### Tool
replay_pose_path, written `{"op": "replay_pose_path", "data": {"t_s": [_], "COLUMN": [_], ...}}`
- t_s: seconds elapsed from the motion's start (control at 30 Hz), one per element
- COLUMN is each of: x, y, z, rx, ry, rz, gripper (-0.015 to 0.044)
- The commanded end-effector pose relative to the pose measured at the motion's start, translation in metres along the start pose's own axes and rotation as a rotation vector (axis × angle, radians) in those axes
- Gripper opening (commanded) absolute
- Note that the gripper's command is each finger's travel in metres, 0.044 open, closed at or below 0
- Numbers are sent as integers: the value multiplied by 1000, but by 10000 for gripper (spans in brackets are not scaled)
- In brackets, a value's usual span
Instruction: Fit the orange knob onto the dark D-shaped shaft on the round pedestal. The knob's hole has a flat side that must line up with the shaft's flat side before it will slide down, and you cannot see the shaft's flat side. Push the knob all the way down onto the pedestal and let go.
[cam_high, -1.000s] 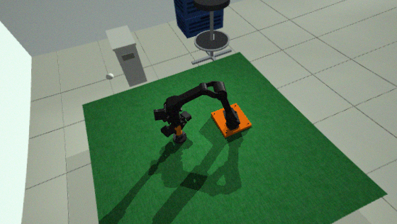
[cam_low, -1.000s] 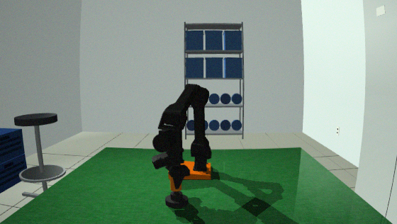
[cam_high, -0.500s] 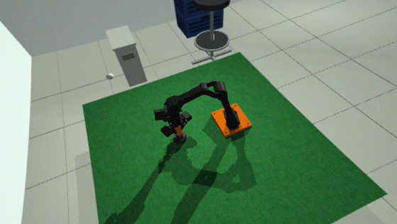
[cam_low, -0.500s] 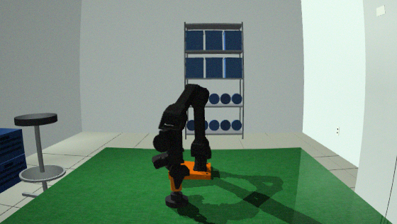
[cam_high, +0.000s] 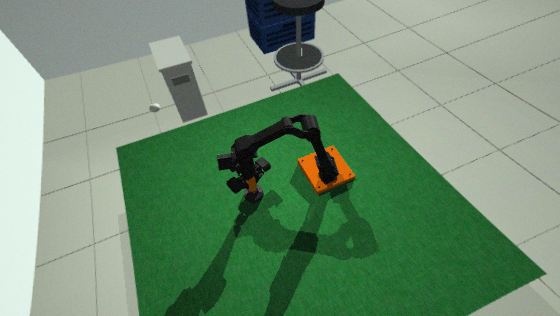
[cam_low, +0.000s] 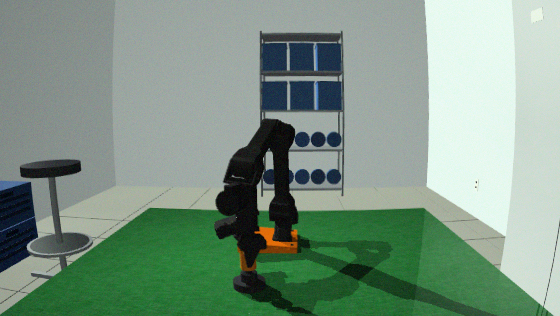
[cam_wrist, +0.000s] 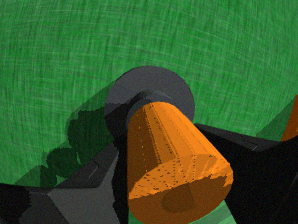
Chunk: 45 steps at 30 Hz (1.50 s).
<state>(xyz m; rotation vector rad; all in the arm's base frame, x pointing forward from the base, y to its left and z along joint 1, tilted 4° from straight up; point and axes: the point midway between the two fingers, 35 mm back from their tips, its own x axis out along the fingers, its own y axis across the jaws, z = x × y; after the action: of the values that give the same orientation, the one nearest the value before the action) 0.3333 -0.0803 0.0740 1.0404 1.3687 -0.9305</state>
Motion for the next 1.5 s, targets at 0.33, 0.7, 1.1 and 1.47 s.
{"op": "replay_pose_path", "data": {"t_s": [0.33,0.7,1.1,1.47], "x": [9,14,12,12], "y": [-2,-1,-1,-1], "z": [-1,-1,-1,-1], "rx": [-13,-90,-70,-70], "ry": [-1,-1,-3,-3], "rz": [-2,-2,0,0], "gripper": [0,0,79,368]}}
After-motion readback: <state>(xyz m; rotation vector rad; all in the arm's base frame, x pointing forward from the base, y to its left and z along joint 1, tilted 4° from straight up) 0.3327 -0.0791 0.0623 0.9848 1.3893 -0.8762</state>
